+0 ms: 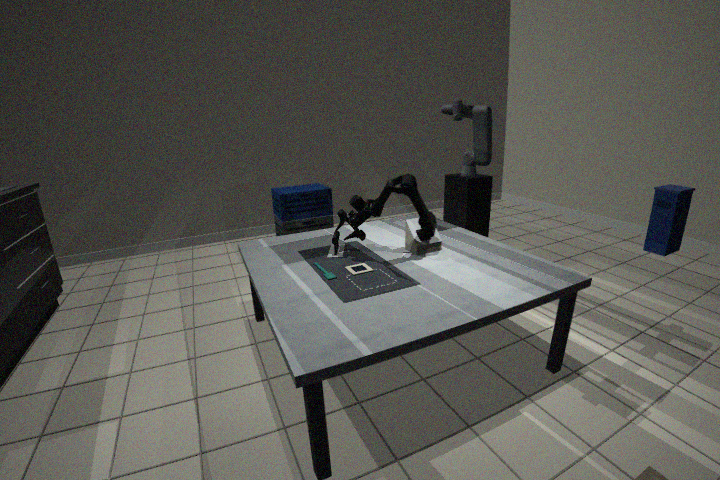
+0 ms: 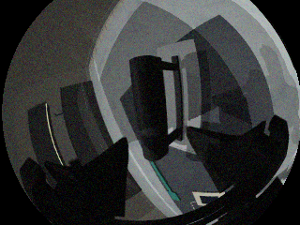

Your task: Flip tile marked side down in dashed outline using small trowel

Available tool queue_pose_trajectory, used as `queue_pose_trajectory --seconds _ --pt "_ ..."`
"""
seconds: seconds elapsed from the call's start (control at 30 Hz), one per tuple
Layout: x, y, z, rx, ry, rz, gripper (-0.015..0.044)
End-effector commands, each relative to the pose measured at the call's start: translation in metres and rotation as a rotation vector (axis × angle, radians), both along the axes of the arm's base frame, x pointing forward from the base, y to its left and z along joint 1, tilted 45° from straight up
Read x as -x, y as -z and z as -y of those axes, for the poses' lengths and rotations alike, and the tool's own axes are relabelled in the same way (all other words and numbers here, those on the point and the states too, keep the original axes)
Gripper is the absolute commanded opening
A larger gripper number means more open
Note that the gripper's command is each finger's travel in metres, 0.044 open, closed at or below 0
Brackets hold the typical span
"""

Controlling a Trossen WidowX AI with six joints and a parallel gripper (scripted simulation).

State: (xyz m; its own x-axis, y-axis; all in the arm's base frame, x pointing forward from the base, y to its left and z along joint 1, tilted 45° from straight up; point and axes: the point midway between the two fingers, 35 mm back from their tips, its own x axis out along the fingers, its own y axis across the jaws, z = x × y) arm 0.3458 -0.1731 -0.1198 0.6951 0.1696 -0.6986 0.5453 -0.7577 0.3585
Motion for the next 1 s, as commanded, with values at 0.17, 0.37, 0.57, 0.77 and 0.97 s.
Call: queue_pose_trajectory --seconds 0.17,0.37,0.57,0.77,0.97 --pt "-0.006 0.005 -0.002 -0.014 0.009 0.002 0.03" --pt "-0.014 0.011 -0.003 -0.013 0.009 0.002 0.03" --pt "-0.021 0.018 -0.004 -0.014 0.009 0.002 0.03" --pt "-0.028 0.024 -0.006 -0.014 0.009 0.002 0.03" --pt "-0.034 0.031 -0.008 -0.014 0.008 0.003 0.03"
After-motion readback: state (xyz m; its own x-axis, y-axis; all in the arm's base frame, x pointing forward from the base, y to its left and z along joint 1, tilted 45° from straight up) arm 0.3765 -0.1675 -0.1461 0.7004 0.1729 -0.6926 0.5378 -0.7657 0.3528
